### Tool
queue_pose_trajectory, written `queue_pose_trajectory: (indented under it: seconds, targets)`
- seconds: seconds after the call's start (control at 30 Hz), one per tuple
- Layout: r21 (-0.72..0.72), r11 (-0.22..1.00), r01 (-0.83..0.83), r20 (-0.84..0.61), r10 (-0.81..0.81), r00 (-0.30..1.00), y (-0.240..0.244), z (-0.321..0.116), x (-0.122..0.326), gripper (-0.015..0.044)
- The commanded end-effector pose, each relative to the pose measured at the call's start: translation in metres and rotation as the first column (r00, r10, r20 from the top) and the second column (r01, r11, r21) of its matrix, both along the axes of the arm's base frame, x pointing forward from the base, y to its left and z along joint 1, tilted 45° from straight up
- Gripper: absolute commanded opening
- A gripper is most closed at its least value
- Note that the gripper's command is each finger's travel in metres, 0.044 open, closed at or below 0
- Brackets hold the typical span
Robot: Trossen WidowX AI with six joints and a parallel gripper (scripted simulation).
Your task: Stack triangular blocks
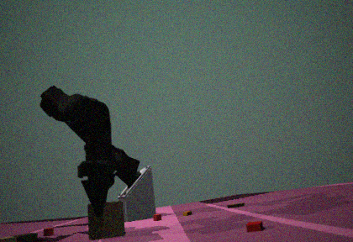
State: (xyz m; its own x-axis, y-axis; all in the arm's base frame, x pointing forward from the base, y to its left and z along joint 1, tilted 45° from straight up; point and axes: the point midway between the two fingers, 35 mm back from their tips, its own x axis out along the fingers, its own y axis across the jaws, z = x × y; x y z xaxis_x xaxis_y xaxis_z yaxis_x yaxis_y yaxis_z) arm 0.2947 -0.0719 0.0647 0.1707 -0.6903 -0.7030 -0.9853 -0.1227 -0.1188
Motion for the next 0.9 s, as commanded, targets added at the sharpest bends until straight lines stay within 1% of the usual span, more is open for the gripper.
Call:
queue_pose_trajectory:
  seconds: [0.0, 0.5, 0.87]
  targets:
    - [-0.003, 1.000, -0.003, -0.001, 0.003, 1.000, -0.0003, -0.0005, 0.0003, 0.0000]
    - [-0.004, 1.000, -0.003, 0.000, 0.003, 1.000, -0.0005, -0.0010, 0.0002, 0.0000]
    - [-0.001, 1.000, -0.002, -0.002, 0.002, 1.000, -0.0004, -0.0011, 0.0000, 0.0289]
